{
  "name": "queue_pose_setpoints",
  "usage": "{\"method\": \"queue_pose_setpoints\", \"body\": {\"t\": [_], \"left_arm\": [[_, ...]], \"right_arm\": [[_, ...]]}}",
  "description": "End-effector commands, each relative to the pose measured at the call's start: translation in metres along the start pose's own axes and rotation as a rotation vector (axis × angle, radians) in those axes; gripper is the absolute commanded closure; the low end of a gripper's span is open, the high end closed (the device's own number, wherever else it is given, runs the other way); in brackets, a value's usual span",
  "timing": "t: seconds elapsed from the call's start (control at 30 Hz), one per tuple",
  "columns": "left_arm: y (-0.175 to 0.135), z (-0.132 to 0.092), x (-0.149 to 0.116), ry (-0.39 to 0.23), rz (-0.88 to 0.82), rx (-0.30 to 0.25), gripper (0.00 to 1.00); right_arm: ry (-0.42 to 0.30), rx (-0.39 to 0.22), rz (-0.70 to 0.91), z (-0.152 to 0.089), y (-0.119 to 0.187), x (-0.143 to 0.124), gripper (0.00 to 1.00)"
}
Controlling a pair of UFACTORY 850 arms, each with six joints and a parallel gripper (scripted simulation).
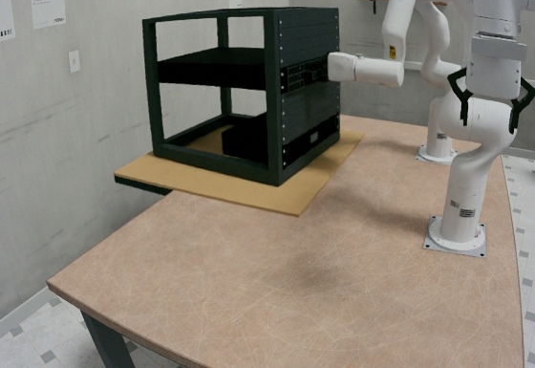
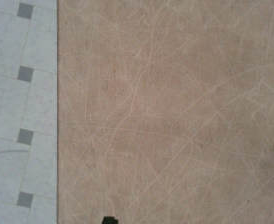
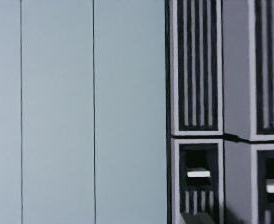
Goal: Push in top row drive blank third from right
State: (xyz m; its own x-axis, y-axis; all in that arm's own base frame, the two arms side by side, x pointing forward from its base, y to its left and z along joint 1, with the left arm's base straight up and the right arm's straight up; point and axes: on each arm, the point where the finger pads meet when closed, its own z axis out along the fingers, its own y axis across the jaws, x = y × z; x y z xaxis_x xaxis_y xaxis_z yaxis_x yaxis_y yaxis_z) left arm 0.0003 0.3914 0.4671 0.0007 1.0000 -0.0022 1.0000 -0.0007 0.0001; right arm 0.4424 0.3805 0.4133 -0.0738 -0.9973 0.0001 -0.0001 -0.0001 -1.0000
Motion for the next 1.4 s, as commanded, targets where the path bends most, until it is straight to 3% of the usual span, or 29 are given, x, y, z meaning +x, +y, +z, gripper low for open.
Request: {"method": "queue_pose_setpoints", "body": {"t": [0.0,0.33,0.5,1.2,1.23,1.37], "left_arm": [[0.000,-0.001,0.000,0.002,0.000,0.000,0.00],[0.000,-0.001,0.000,0.002,0.000,0.000,0.00],[0.000,-0.001,0.000,0.002,0.000,0.000,0.00],[0.000,-0.001,0.000,0.002,0.000,0.000,0.00],[0.000,-0.001,0.000,0.002,0.000,0.000,0.00],[0.000,-0.001,0.000,0.002,0.000,0.000,0.00]], "right_arm": [[0.000,0.001,0.002,-0.009,-0.001,0.000,1.00],[0.000,0.001,0.002,-0.066,-0.001,0.000,1.00],[0.000,0.001,0.002,-0.083,-0.001,0.000,1.00],[0.000,0.001,0.002,-0.087,-0.001,0.000,1.00],[0.000,0.001,0.002,-0.087,-0.001,0.000,0.00],[0.000,0.001,0.002,-0.087,-0.001,0.000,0.00]]}}
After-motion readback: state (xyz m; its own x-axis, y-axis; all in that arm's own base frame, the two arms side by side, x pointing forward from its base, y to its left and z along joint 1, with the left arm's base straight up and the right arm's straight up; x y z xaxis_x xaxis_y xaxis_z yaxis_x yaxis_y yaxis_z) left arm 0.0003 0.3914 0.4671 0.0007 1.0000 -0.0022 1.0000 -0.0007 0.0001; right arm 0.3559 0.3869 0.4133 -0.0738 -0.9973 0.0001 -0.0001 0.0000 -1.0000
